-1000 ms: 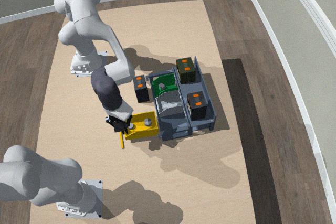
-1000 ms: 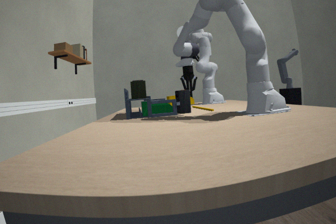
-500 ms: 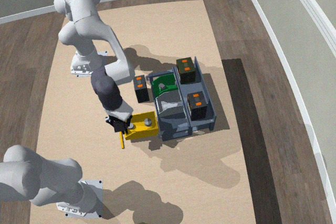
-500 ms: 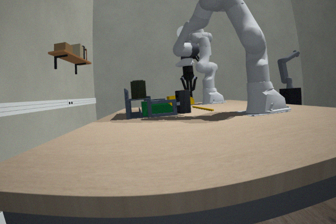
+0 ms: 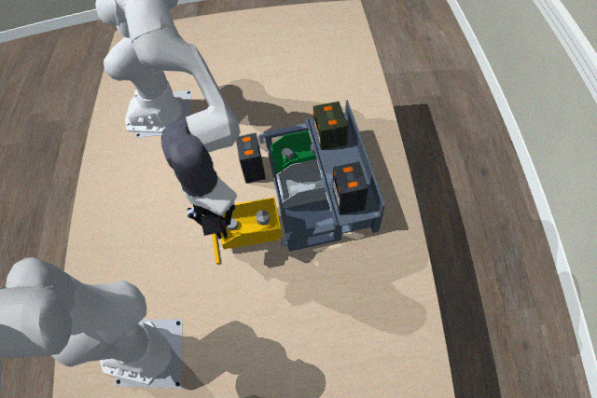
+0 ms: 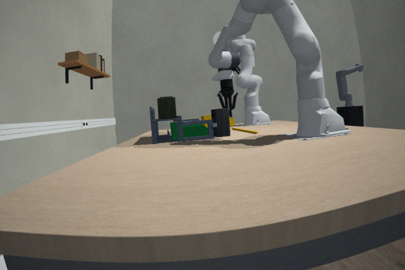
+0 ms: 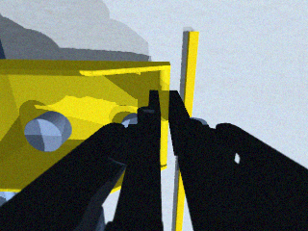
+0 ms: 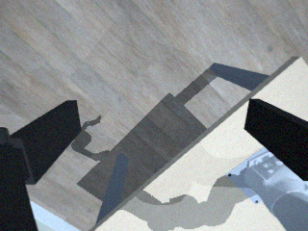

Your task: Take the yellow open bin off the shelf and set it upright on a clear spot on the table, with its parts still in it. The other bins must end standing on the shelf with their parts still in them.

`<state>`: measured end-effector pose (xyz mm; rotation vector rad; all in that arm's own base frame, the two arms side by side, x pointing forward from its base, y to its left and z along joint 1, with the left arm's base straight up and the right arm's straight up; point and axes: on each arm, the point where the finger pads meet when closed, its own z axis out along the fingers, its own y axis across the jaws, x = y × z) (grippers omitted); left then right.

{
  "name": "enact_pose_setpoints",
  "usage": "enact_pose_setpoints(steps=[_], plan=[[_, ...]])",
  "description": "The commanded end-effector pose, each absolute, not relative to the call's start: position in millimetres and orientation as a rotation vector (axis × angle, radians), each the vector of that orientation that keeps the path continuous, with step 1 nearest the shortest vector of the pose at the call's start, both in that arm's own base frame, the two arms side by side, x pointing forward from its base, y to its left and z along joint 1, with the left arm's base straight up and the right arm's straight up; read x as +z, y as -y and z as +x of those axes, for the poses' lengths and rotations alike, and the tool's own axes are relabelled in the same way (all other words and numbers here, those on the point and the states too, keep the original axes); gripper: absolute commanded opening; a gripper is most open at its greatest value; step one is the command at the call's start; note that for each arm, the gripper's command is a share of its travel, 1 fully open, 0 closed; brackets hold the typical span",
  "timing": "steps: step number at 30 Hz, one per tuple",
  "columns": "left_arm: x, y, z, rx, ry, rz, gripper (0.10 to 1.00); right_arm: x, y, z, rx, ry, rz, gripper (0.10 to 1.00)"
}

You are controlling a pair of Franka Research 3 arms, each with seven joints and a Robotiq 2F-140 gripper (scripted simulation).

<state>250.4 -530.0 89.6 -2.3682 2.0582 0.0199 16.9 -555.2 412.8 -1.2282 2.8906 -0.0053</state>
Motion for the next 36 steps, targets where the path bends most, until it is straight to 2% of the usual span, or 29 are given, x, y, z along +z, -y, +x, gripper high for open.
enact_pose_setpoints(steps=[1,36], plan=[[93,534,251,0.0,-2.058,-2.374,0.099,413,555,17,-0.006,-2.891,-1.228,1.0],[82,534,251,0.0,-2.058,-2.374,0.099,413,555,17,-0.006,-2.891,-1.228,1.0]])
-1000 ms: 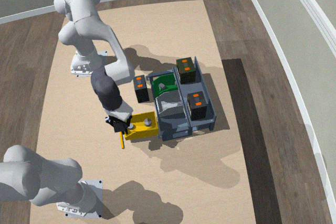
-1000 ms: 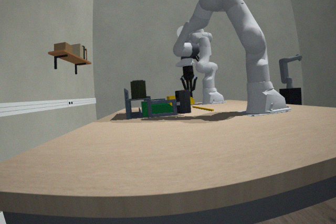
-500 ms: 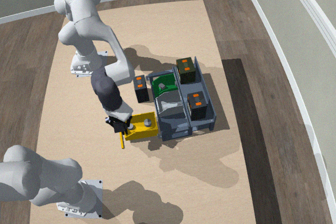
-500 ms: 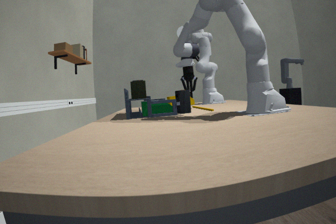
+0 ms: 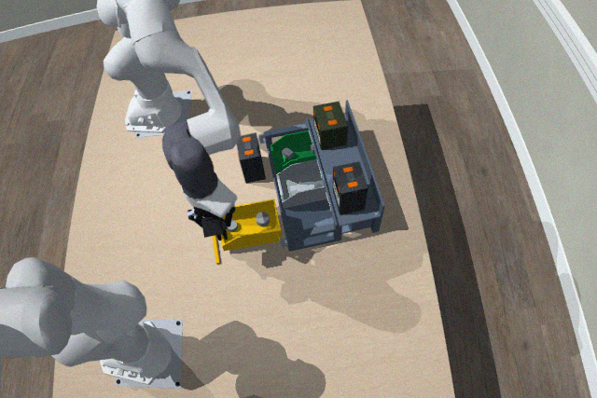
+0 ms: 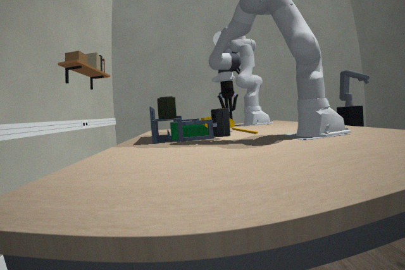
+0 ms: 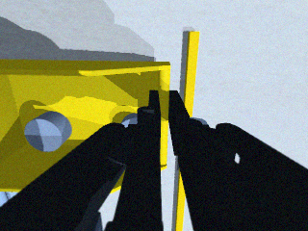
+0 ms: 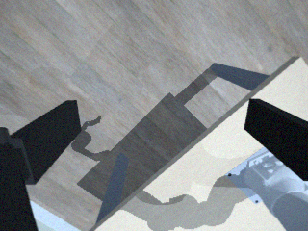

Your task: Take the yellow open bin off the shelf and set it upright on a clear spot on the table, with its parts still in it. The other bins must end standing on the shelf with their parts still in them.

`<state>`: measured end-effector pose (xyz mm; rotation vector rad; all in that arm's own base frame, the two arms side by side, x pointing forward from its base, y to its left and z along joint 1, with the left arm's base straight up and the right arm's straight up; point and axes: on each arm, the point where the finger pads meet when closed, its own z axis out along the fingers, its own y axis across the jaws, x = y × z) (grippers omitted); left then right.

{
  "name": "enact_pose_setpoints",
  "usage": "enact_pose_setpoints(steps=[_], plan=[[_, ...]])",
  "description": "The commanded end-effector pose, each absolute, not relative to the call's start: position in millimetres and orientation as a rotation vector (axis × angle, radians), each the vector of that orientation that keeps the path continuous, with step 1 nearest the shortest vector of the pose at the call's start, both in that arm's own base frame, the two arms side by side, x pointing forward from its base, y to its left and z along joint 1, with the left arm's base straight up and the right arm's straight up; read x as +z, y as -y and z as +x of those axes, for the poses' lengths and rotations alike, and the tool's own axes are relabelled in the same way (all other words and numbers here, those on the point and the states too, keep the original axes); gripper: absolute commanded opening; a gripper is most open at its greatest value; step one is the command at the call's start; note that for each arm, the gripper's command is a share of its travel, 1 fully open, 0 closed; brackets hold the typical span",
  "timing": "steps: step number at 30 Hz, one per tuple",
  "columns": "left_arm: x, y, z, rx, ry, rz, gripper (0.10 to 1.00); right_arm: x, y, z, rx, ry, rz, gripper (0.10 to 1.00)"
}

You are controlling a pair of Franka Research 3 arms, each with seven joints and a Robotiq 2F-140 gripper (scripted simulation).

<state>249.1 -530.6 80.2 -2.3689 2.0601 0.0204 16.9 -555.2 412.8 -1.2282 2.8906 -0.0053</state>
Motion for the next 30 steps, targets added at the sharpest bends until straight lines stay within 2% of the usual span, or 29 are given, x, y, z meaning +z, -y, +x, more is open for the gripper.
enact_pose_setpoints(steps=[1,30], plan=[[82,534,251,0.0,-2.058,-2.374,0.099,413,555,17,-0.006,-2.891,-1.228,1.0],[69,534,251,0.0,-2.058,-2.374,0.099,413,555,17,-0.006,-2.891,-1.228,1.0]])
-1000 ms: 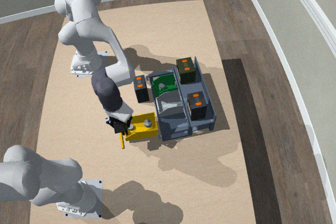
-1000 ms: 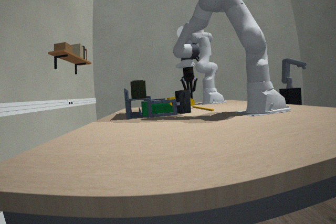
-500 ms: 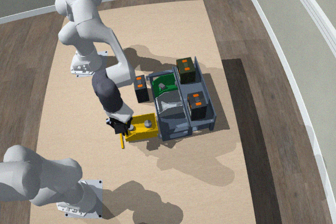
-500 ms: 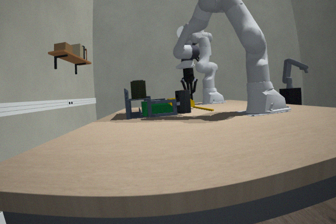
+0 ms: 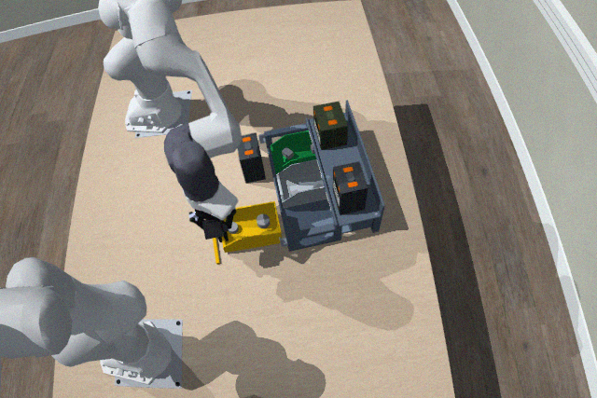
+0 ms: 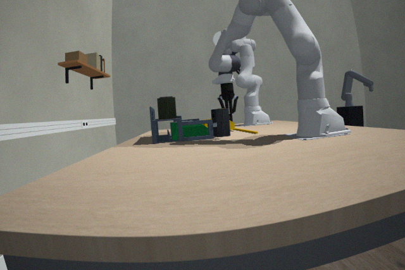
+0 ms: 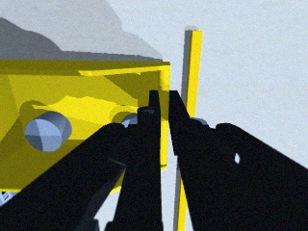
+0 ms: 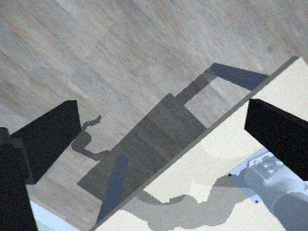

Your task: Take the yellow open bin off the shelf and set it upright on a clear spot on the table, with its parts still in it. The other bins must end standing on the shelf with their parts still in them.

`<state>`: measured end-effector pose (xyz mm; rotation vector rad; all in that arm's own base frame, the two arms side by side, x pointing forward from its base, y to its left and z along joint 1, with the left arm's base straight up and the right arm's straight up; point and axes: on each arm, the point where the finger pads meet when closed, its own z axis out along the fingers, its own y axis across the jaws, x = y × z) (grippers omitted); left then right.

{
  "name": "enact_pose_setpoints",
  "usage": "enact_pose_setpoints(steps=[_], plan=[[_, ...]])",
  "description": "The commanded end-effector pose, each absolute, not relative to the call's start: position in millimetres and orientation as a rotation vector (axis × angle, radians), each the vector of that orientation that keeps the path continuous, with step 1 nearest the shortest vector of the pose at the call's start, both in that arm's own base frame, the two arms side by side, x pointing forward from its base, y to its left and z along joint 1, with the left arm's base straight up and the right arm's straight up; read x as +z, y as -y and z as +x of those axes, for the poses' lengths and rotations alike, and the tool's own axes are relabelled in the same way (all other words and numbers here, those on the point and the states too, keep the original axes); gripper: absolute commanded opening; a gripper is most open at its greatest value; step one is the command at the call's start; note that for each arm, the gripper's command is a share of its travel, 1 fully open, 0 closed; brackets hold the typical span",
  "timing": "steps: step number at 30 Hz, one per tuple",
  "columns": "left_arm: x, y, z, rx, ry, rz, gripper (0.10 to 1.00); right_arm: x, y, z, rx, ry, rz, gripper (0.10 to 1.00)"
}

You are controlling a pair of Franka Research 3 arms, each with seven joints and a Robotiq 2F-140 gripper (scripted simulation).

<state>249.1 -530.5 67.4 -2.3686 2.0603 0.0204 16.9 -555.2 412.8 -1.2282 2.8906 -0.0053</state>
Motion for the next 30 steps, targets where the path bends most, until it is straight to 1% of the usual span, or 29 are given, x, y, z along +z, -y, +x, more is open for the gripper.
enact_pose_setpoints(steps=[1,30], plan=[[69.2,534.2,251.3,0.0,-2.058,-2.374,0.099,412.9,555.3,16.9,-0.006,-2.891,-1.228,1.0],[63.6,534.2,251.3,0.0,-2.058,-2.374,0.099,412.9,555.3,16.9,-0.006,-2.891,-1.228,1.0]])
